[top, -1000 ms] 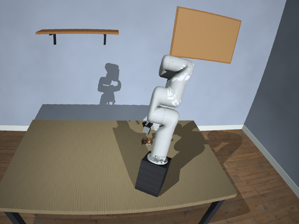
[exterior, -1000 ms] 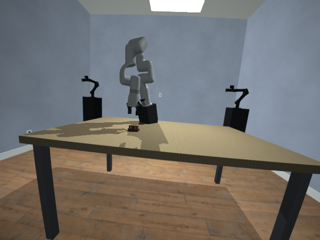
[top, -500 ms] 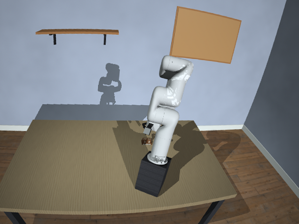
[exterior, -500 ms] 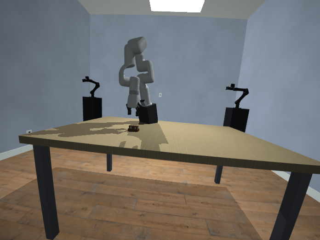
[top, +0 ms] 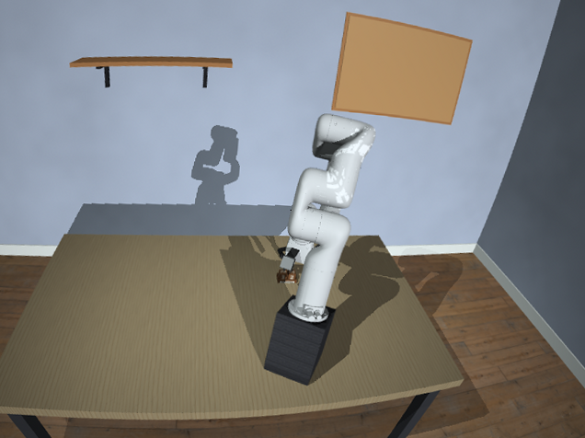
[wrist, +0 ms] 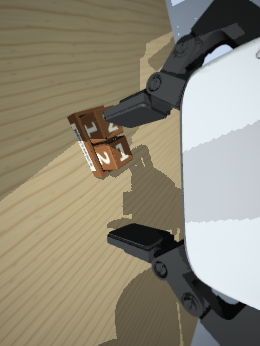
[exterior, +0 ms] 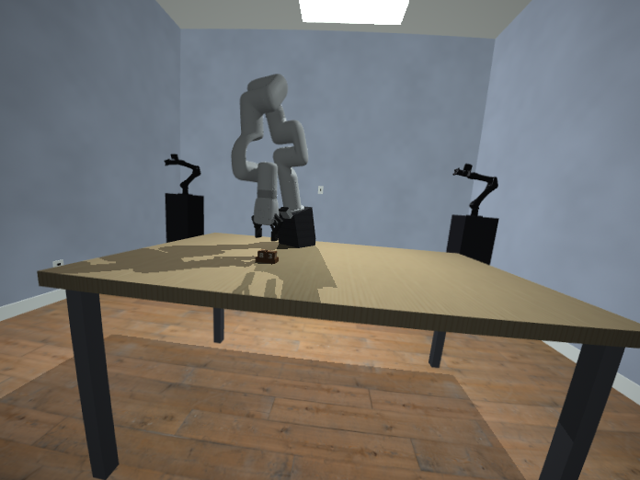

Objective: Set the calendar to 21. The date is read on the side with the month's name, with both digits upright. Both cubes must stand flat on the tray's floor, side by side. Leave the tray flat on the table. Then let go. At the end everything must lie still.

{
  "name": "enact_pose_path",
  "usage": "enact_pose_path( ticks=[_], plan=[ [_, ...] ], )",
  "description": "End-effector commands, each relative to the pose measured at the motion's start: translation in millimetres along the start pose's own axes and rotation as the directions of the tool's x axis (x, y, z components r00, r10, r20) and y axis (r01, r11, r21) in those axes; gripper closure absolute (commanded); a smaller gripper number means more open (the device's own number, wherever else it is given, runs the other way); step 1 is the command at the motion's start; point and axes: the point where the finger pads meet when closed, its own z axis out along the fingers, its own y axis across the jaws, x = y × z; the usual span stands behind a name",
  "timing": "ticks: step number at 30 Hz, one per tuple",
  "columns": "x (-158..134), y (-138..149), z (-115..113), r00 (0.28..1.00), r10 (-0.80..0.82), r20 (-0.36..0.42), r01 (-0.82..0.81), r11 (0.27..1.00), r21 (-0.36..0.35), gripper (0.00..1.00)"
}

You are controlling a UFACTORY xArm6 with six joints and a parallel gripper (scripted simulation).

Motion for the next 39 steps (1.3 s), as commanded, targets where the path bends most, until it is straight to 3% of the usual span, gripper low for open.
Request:
enact_pose_path(
  ticks=[1, 9, 39],
  plan=[
    [-2.1, 1.0, 8.0, 1.0, 0.002, 0.03, -0.002, 1.0, -0.007, 0.0],
    [-2.5, 0.9, 17.5, 1.0, 0.002, 0.03, -0.002, 1.0, -0.007, 0.0],
    [-2.5, 0.9, 17.7, 1.0, 0.002, 0.03, -0.002, 1.0, -0.007, 0.0]
  ],
)
